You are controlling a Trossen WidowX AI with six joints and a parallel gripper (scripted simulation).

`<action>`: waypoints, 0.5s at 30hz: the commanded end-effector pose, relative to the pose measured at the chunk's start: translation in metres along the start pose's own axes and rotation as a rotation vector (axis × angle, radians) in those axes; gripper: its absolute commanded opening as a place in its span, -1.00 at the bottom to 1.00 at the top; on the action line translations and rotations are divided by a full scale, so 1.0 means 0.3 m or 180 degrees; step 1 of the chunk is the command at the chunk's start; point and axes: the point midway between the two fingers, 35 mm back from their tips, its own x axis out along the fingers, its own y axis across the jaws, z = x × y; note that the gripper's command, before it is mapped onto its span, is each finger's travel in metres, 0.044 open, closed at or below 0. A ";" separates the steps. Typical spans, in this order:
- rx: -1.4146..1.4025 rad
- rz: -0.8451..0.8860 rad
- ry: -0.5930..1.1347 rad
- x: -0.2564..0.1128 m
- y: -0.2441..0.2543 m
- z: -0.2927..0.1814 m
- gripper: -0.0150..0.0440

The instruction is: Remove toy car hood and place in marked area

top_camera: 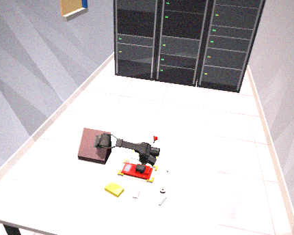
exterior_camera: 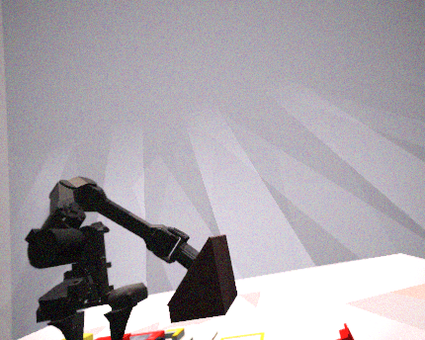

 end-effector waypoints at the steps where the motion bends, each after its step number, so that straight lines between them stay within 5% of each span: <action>1: 0.0022 0.0002 -0.0003 -0.010 -0.001 0.002 -0.49; 15: 0.0021 0.0003 -0.0003 -0.040 0.000 0.003 -0.49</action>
